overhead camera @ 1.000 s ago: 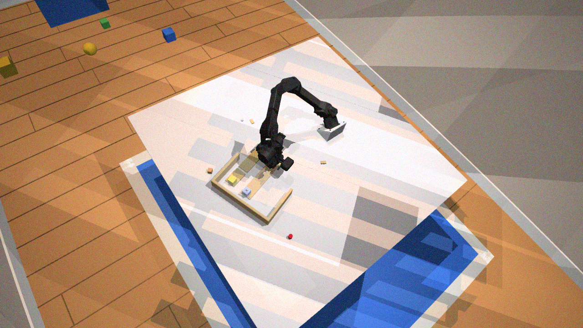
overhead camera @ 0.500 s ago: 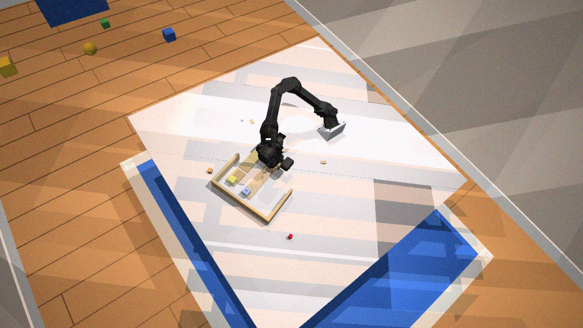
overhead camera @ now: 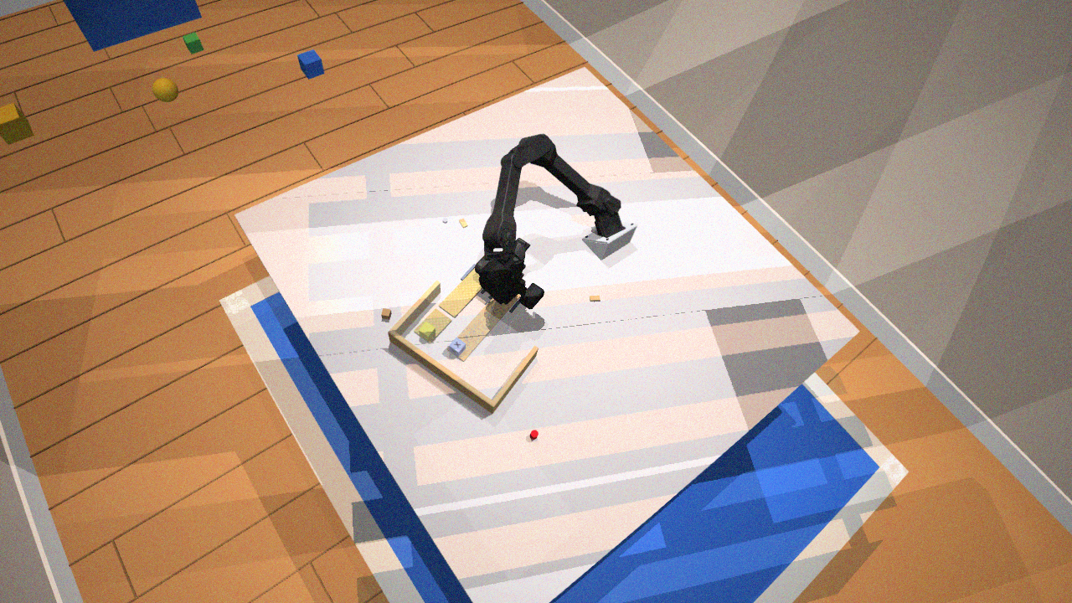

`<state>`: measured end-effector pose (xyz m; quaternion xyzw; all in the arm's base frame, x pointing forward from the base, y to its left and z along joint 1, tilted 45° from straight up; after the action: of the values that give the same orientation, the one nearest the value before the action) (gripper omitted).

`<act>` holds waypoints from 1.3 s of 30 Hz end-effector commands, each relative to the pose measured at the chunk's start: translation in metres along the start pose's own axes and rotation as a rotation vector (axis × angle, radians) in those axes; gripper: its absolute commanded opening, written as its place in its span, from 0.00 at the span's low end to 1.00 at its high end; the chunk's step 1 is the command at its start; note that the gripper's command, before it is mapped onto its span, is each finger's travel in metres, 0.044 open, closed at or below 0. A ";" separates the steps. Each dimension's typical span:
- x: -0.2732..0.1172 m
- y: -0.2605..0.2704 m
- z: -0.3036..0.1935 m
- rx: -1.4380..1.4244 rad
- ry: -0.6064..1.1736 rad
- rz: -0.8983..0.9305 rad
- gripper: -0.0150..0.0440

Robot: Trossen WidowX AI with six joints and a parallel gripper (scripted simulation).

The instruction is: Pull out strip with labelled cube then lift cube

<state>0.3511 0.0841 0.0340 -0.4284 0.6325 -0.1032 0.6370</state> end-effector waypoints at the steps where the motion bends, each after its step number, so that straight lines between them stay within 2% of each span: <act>1: 0.004 0.001 -0.008 -0.010 0.012 -0.003 0.25; 39: 0.005 -0.001 -0.067 -0.013 0.015 -0.004 0.25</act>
<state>0.2993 0.0592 0.0446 -0.4287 0.6311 -0.1023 0.6384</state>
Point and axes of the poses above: the point midway between the two fingers, 35 mm back from their tips, its own x axis out along the fingers, its own y axis across the jaws, z = x × y, the point moved 4 cm from there along -x, back along the fingers
